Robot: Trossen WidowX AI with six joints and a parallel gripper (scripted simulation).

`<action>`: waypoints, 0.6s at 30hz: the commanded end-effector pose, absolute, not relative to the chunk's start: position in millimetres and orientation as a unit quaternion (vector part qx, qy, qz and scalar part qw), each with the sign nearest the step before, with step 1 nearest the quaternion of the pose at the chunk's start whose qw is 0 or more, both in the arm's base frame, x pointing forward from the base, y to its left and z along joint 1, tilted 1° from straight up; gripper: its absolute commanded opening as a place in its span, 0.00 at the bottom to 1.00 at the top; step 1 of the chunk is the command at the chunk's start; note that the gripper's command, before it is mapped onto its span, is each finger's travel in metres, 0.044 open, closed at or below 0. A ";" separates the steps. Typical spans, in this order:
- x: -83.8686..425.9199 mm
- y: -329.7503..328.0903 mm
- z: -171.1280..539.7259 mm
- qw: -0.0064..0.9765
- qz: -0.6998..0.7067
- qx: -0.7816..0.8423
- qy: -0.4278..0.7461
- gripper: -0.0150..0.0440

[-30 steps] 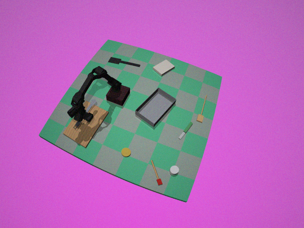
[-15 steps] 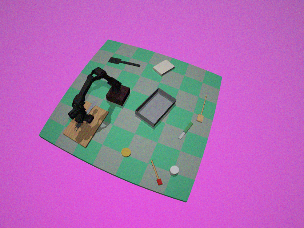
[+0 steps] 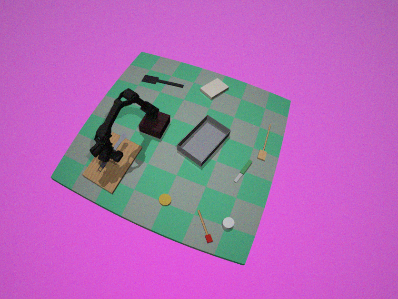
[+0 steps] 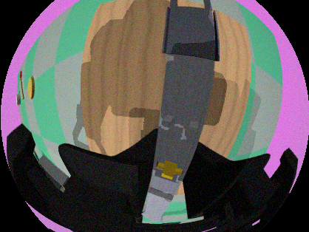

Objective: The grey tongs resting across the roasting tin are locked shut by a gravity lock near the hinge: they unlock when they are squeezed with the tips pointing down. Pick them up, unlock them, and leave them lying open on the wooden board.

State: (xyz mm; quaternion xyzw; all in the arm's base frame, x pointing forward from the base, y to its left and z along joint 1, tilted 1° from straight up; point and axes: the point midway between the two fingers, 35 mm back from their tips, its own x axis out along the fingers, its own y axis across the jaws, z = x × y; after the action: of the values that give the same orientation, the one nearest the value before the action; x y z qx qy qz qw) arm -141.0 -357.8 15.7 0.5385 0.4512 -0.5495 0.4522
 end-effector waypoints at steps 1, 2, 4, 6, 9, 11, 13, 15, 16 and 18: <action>-141.1 -358.0 16.1 0.452 -0.550 0.538 0.451 0.44; -141.1 -358.0 16.1 0.452 -0.550 0.538 0.451 0.49; -141.1 -358.0 16.1 0.452 -0.550 0.538 0.451 0.58; -141.1 -358.0 16.1 0.452 -0.550 0.538 0.451 0.67; -141.1 -358.0 16.1 0.452 -0.550 0.538 0.451 0.80; -141.1 -358.0 16.1 0.452 -0.550 0.538 0.451 0.89; -141.1 -358.0 16.1 0.452 -0.550 0.538 0.451 0.98; -141.1 -358.0 16.1 0.452 -0.550 0.538 0.451 1.00; -141.1 -358.0 16.1 0.452 -0.550 0.538 0.451 1.00; -133.5 -361.2 19.4 0.453 -0.549 0.538 0.451 1.00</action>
State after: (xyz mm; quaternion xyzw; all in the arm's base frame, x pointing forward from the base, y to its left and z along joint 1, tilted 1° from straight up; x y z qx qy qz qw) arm -140.4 -358.4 16.2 0.5381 0.4511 -0.5494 0.4528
